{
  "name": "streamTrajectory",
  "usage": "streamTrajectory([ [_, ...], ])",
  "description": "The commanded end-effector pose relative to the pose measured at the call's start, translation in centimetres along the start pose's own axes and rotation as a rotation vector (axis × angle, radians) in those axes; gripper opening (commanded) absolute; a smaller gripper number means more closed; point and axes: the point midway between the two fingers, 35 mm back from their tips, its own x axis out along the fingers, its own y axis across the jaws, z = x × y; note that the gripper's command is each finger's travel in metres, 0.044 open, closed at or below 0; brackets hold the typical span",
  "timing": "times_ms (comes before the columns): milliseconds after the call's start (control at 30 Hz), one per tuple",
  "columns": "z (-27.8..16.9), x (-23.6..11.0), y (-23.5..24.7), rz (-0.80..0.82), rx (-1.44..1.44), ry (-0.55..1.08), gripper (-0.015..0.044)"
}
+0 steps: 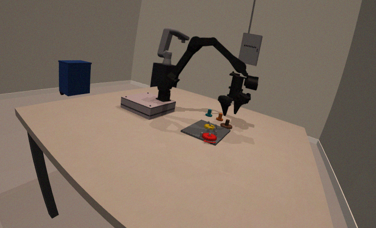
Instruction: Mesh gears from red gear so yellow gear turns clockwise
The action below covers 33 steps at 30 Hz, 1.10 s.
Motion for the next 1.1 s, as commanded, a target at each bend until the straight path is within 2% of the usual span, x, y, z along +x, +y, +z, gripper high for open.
streamTrajectory([
  [0,-0.2,1.4,0.0,-0.010,0.004,0.006,0.0440],
  [733,-0.3,4.1,-0.1,-0.010,0.004,0.006,0.0440],
  [1067,-0.3,4.2,-0.1,-0.010,0.004,0.006,0.0440],
])
